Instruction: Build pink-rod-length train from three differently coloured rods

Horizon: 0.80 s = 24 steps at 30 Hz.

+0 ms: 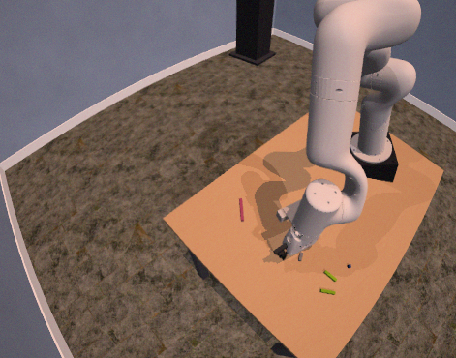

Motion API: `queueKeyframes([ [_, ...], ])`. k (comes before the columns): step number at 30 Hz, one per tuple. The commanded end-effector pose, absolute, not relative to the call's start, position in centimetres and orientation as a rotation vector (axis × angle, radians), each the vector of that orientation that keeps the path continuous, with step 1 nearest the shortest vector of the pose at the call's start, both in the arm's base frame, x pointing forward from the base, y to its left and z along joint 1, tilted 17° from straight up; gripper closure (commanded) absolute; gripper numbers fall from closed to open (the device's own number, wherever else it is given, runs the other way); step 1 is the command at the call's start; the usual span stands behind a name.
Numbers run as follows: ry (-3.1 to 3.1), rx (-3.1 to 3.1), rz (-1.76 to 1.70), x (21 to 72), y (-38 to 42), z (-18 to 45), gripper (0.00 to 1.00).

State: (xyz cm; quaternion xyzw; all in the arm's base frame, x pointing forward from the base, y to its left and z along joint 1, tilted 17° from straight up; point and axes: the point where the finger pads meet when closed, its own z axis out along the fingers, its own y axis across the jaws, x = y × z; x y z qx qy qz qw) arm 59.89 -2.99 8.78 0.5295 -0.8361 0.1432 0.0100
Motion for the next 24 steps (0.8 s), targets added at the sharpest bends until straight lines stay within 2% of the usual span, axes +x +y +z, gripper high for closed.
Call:
queueKeyframes([
  [1, -2.476, 1.818, 0.437, 59.2, 0.0, 8.0, 0.00],
  [24, -1.673, 2.471, 0.388, 52.8, 12.6, 4.2, 0.00],
])
